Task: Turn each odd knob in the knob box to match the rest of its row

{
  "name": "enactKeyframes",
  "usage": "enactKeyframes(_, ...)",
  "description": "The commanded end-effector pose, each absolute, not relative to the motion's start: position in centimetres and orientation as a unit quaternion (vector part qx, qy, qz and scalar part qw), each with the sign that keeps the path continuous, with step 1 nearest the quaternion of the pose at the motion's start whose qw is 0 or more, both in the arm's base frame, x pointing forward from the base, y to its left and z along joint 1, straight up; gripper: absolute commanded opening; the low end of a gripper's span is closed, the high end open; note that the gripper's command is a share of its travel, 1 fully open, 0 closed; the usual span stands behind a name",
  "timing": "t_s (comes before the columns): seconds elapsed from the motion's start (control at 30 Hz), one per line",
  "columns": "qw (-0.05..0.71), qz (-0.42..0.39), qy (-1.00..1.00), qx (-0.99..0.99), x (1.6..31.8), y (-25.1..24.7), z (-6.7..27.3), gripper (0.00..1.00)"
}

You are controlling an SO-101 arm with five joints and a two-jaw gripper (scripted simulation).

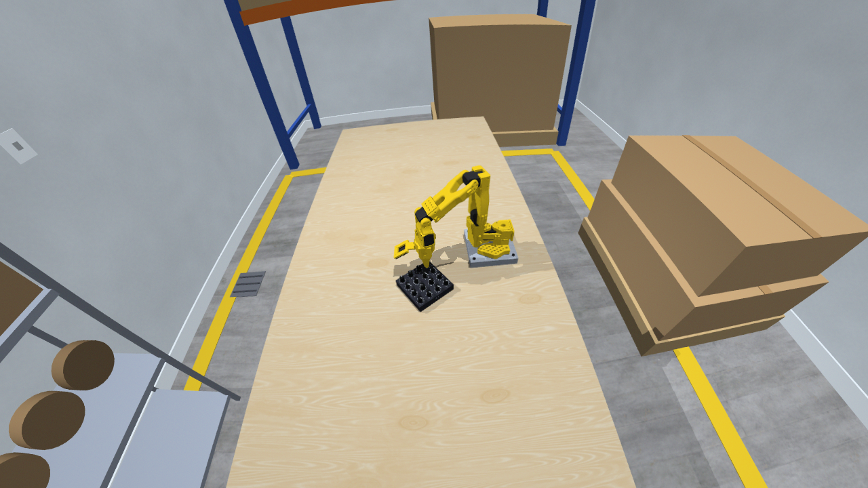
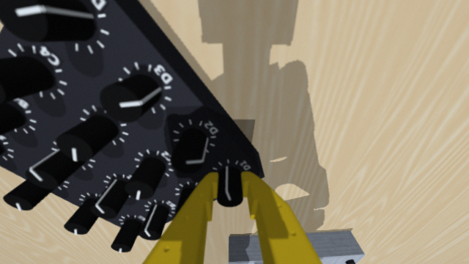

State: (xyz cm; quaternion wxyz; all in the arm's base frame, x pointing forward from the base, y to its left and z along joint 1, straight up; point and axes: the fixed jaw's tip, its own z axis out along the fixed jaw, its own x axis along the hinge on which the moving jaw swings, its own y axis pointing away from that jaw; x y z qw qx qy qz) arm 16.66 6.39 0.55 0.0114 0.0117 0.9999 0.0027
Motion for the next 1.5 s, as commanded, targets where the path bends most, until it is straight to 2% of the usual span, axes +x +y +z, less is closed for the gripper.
enactKeyframes(0.0, 0.000, 0.000, 1.000, -0.016, 16.23, 6.18, 0.33, 0.01)
enactKeyframes(1.47, 0.000, 0.000, 0.934, -0.357, 15.87, 6.03, 0.33, 0.01)
